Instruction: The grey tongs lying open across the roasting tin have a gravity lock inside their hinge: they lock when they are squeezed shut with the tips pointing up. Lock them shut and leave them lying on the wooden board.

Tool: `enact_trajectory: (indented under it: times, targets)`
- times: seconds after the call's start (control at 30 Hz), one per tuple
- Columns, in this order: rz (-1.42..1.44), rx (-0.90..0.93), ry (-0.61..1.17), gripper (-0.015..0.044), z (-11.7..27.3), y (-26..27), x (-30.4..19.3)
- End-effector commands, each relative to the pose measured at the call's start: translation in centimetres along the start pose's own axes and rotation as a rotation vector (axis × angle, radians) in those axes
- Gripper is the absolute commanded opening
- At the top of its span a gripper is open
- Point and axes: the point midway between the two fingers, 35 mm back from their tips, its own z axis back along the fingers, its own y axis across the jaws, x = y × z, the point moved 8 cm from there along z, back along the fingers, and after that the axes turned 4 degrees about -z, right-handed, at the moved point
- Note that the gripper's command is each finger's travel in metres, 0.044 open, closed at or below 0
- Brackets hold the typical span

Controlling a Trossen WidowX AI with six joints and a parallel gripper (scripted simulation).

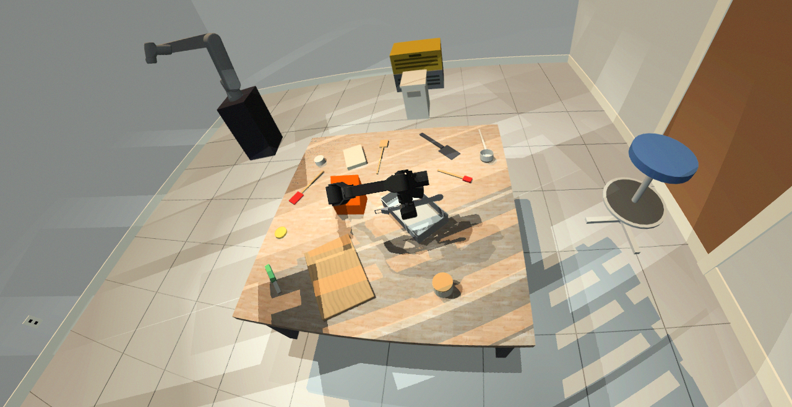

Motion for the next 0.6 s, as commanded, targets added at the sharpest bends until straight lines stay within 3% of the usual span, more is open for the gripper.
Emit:
enact_trajectory:
  times: [0.0, 0.57]
  targets:
    - [-0.105, 0.007, -0.012, -0.0150, 0.4, -2.4, -1.8]
    - [-0.511, 0.002, -0.017, -0.0150, 0.6, -9.8, -9.8]
